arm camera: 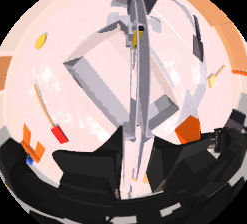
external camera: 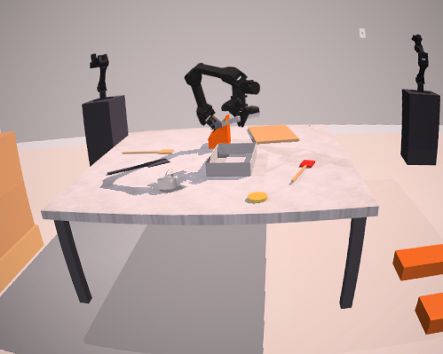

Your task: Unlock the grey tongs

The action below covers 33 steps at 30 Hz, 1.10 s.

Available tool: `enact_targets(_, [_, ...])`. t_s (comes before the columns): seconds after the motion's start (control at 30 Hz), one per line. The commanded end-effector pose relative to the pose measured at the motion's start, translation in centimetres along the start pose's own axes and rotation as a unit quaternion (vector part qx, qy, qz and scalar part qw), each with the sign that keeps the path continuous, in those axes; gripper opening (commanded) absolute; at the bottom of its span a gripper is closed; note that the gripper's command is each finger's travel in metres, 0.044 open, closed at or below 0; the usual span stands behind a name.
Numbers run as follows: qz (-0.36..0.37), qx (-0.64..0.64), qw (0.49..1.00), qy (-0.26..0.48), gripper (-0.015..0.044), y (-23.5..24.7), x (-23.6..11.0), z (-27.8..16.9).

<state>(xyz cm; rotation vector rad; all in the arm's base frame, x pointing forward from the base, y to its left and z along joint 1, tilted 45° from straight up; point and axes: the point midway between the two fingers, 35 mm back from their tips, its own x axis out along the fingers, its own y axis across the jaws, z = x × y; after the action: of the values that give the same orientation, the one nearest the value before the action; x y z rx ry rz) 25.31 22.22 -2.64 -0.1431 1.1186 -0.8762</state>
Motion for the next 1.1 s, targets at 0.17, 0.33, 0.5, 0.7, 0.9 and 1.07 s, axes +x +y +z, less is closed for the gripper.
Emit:
enact_targets(0.17, [0.009, -0.177, 0.984, 0.001, -0.015, 0.7, -0.6, -2.1])
enact_targets(0.33, [0.012, -0.271, 0.962, 0.001, -0.015, 0.9, -0.8, -3.2])
enact_targets(0.5, [0.014, -0.364, 0.931, 0.0, -0.015, 1.1, -0.9, -4.3])
enact_targets(0.7, [0.015, -0.47, 0.883, -0.001, -0.015, 1.3, -1.0, -5.6])
enact_targets(0.9, [0.016, -0.57, 0.822, -0.002, -0.015, 1.5, -1.1, -6.9])
enact_targets(1.07, [0.017, -0.647, 0.763, -0.003, -0.015, 1.6, -1.2, -8.0])
